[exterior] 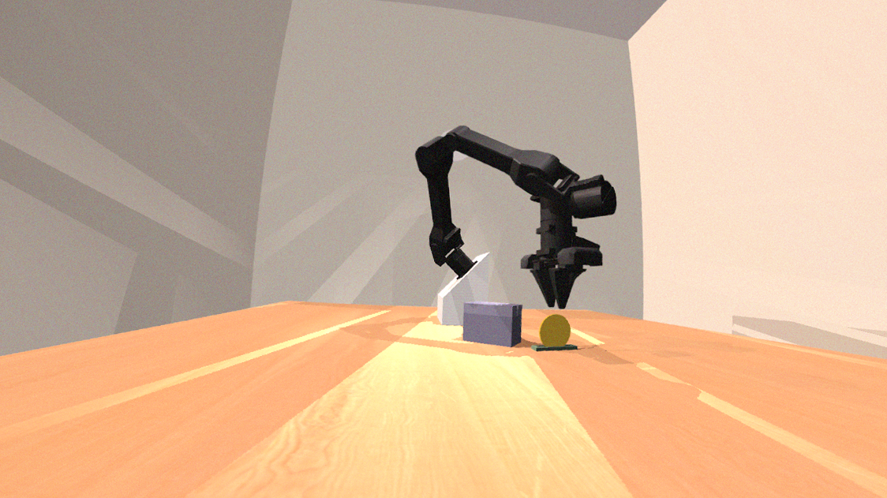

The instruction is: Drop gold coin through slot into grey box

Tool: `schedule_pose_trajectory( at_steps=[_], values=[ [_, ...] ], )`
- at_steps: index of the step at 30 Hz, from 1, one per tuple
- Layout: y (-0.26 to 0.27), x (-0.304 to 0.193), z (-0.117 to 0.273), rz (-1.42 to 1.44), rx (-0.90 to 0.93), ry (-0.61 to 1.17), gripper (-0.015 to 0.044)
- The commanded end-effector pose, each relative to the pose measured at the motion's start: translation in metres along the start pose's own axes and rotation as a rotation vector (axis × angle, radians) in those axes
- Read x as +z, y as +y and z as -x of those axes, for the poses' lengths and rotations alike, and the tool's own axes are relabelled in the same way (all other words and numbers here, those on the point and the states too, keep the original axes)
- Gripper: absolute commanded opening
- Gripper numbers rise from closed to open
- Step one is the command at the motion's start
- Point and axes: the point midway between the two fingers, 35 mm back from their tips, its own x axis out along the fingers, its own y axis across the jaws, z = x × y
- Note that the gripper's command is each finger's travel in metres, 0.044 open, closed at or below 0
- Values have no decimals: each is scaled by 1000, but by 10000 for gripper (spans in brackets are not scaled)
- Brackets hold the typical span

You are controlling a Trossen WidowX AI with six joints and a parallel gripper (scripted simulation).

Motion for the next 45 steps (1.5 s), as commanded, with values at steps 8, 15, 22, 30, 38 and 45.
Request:
schedule_pose_trajectory(
  at_steps=[8,15,22,30,38,45],
  values=[
    [3,1,-22,14,9,8,161],
    [3,1,-34,13,10,9,161],
    [4,1,-45,13,10,9,161],
    [4,0,-59,14,10,11,161],
    [5,0,-66,14,10,12,161],
    [5,0,-66,14,10,12,3]
  ],
)
